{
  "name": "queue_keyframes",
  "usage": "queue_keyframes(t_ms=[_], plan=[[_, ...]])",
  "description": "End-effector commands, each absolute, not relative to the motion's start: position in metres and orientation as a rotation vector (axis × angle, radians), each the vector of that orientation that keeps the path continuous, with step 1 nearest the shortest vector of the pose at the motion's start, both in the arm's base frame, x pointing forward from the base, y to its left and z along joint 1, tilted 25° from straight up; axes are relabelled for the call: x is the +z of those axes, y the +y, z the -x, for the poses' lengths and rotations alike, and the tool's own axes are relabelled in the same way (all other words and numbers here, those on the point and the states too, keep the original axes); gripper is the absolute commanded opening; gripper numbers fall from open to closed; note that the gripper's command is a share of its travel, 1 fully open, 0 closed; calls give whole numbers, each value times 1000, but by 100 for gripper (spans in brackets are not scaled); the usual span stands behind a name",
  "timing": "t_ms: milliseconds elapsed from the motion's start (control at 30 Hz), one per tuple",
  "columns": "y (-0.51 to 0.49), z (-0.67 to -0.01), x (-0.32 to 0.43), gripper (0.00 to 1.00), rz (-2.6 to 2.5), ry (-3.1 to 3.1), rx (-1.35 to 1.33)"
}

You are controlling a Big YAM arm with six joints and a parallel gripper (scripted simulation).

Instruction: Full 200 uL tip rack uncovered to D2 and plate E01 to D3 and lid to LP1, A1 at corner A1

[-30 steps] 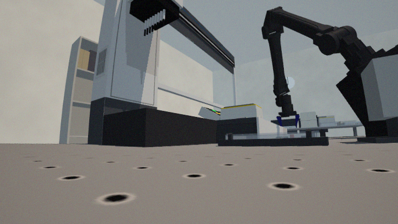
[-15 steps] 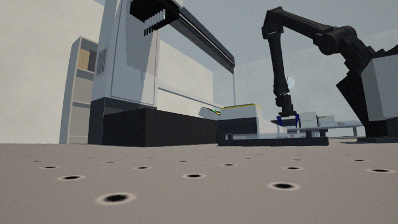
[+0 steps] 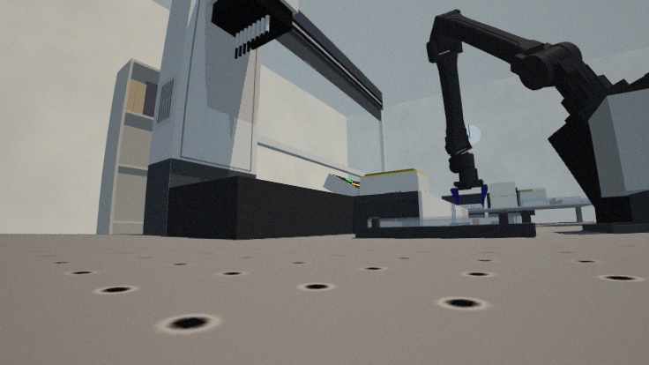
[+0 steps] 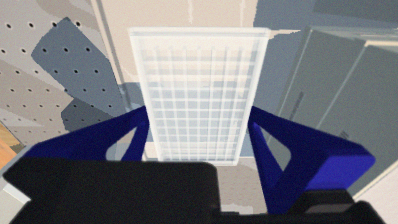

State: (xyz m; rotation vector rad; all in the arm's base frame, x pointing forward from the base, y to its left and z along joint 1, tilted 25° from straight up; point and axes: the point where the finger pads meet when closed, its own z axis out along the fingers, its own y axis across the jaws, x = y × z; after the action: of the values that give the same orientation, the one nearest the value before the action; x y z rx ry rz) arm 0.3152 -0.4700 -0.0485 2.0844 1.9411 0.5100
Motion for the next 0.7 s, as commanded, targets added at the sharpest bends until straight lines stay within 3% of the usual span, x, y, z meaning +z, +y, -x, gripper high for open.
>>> queue_keyframes(t_ms=[0, 667], plan=[[-485, -303, -20, 0, -2065, 1909, 479], [-491, -293, 12, 0, -2052, 1903, 473]])
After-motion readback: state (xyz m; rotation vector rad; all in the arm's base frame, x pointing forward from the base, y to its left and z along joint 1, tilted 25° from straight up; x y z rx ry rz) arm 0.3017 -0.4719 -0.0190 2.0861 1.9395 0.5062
